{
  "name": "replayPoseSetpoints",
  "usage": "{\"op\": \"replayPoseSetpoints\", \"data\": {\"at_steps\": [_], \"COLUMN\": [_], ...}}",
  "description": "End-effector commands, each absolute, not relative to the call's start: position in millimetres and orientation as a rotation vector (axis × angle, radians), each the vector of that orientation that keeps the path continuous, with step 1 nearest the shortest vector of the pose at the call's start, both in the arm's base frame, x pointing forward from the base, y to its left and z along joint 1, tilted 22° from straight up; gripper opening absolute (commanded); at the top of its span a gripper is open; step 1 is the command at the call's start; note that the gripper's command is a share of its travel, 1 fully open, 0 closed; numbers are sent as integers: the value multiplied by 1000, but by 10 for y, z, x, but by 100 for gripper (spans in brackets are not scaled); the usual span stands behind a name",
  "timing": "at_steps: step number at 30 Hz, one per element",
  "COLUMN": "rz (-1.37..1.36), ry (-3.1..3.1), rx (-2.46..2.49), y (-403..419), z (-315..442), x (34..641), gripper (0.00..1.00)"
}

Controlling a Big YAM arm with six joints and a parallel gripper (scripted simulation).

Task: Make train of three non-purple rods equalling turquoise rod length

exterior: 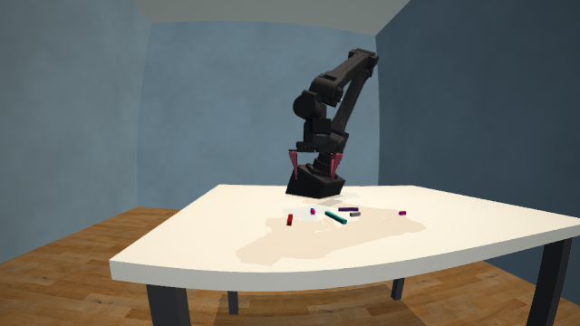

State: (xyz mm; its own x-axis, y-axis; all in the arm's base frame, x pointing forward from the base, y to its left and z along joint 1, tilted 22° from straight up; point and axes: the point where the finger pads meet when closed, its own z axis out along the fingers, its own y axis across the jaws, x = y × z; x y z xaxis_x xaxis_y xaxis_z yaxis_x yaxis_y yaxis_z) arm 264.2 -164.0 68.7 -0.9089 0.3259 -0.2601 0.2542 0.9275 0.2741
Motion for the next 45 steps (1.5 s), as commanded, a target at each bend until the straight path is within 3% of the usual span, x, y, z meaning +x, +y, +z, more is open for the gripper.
{"op": "replayPoseSetpoints", "data": {"at_steps": [1,10,14,15,45], "rz": [336,314,337,354,355], "ry": [2776,2729,2750,2764,2765], "rx": [416,539,514,522,526], "y": [-1703,-2667,-2580,-2521,-2509], "z": [755,672,648,586,577], "x": [2710,3439,3510,3449,3409], "gripper": [100,100,100,23,23]}}
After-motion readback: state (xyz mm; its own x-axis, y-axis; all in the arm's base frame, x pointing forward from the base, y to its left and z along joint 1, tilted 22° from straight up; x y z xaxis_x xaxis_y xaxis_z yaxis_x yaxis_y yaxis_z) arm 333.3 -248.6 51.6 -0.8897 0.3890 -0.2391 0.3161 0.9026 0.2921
